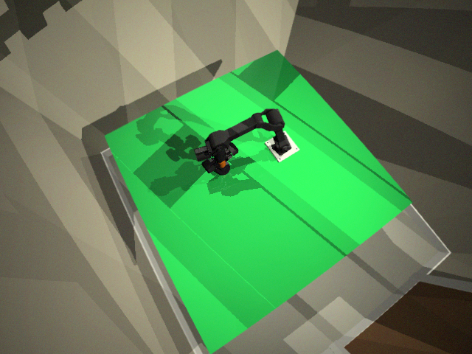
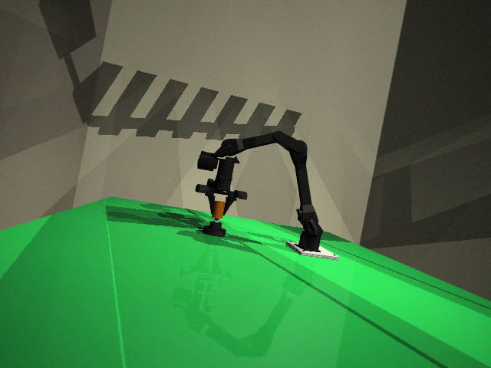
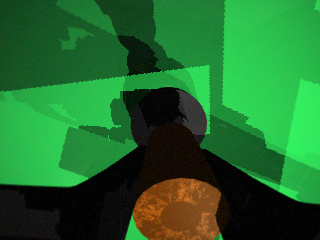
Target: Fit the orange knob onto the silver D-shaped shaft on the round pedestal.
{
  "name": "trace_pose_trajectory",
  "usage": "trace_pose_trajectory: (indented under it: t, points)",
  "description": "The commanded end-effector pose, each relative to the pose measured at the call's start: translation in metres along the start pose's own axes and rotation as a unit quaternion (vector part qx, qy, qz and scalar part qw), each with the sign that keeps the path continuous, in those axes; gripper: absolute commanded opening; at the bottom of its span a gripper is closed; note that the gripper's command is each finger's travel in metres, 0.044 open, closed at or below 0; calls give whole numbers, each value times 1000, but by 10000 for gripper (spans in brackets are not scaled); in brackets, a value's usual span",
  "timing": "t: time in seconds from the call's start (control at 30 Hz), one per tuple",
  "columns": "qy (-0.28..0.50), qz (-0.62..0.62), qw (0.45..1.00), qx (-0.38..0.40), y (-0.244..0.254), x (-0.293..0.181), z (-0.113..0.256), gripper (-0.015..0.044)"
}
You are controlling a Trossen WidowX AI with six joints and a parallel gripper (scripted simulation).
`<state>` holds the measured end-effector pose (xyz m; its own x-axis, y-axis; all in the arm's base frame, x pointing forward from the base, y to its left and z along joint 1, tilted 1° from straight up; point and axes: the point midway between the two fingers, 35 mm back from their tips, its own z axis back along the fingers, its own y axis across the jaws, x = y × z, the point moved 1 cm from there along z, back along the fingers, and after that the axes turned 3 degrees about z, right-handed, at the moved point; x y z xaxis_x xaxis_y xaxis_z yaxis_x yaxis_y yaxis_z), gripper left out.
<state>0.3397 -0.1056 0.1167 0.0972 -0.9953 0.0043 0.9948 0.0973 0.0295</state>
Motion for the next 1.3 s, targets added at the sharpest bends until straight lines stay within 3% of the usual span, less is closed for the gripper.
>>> trace_pose_trajectory:
  t: [0.0,1.2,1.27]
  points:
    - [-2,-1,1000,6,-1,-1,4,0]
    - [-3,0,1000,7,-1,0,-17,0]
    - [-3,0,1000,7,-1,0,-17,53]
